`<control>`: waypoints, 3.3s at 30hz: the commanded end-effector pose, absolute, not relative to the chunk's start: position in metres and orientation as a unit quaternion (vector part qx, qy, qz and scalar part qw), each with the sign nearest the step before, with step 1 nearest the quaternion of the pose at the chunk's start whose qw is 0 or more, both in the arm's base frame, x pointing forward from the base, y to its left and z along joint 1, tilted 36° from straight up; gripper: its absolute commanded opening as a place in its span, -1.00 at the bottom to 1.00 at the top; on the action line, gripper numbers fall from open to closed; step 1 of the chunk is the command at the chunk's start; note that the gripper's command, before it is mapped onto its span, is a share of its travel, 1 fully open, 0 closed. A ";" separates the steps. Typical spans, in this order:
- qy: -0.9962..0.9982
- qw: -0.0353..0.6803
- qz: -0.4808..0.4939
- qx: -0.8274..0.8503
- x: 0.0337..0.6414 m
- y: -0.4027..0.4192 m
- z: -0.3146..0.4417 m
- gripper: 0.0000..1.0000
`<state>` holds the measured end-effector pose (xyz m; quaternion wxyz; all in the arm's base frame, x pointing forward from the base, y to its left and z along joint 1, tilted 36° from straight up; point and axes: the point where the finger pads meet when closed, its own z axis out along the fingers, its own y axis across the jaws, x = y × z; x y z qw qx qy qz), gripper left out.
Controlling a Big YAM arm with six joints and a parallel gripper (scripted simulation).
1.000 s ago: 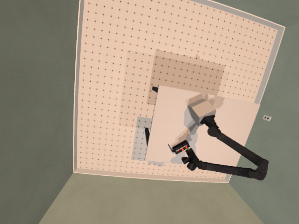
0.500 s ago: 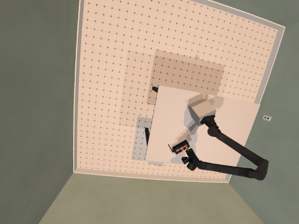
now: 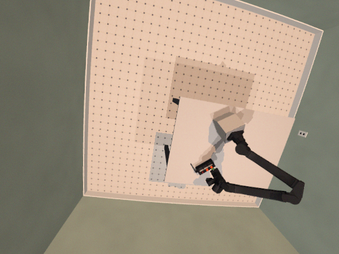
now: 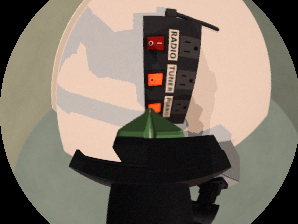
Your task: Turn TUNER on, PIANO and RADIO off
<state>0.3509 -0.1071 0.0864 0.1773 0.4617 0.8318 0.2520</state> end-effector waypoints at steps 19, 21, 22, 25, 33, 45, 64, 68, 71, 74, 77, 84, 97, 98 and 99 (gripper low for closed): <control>0.828 0.197 0.251 0.462 0.356 -0.109 0.099 -1.00; 0.828 0.197 0.251 0.462 0.356 -0.109 0.099 -1.00; 0.828 0.197 0.251 0.462 0.356 -0.109 0.099 -1.00; 0.828 0.197 0.251 0.462 0.356 -0.109 0.099 -1.00; 0.828 0.197 0.251 0.462 0.356 -0.109 0.099 -1.00; 0.828 0.197 0.251 0.462 0.356 -0.109 0.099 -1.00; 0.827 0.198 0.251 0.462 0.360 -0.111 0.101 -1.00; 0.827 0.198 0.251 0.462 0.360 -0.111 0.101 -1.00; 0.827 0.198 0.251 0.462 0.360 -0.111 0.101 -1.00; 0.827 0.198 0.251 0.462 0.360 -0.111 0.101 -1.00; 0.827 0.198 0.251 0.462 0.360 -0.111 0.101 -1.00; 0.827 0.198 0.251 0.462 0.360 -0.111 0.101 -1.00; 0.827 0.198 0.251 0.462 0.360 -0.111 0.101 -1.00; 0.827 0.198 0.251 0.462 0.360 -0.111 0.101 -1.00; 0.827 0.198 0.251 0.462 0.360 -0.111 0.101 -1.00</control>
